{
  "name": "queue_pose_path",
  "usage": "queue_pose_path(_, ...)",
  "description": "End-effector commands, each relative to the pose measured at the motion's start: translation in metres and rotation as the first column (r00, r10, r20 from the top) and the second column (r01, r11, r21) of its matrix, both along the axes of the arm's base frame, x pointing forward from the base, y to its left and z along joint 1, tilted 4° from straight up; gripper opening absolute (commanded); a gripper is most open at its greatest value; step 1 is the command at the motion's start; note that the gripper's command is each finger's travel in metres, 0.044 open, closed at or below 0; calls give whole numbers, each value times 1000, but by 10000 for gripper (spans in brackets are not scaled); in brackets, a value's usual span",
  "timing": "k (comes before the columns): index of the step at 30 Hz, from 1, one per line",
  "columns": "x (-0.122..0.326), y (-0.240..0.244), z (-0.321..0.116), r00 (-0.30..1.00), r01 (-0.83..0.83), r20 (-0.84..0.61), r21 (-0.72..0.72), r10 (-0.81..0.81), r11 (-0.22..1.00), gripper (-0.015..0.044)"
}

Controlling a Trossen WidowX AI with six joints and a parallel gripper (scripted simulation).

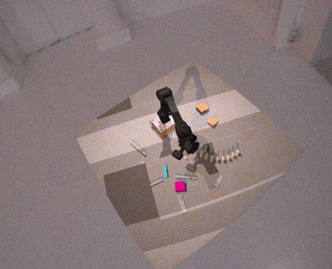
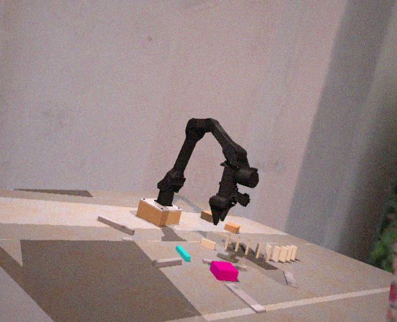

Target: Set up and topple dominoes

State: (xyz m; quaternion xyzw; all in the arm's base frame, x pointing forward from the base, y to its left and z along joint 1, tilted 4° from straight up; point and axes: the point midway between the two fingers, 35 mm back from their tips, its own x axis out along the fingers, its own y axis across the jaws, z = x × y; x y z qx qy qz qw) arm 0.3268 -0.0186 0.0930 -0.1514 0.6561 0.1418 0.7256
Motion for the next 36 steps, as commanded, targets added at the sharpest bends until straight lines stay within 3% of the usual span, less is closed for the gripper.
queue_pose_path(1,-1,-5,-13,1000,-9,-6,9,9,1000,440)
queue_pose_path(5,2,-4,-20,1000,-9,-6,9,9,1000,440)
queue_pose_path(11,7,-2,-76,1000,-9,-7,9,9,1000,440)
queue_pose_path(32,9,-1,-92,1000,-9,-7,9,9,1000,440)
queue_pose_path(36,9,-1,-92,1000,-9,-7,9,9,1000,335)
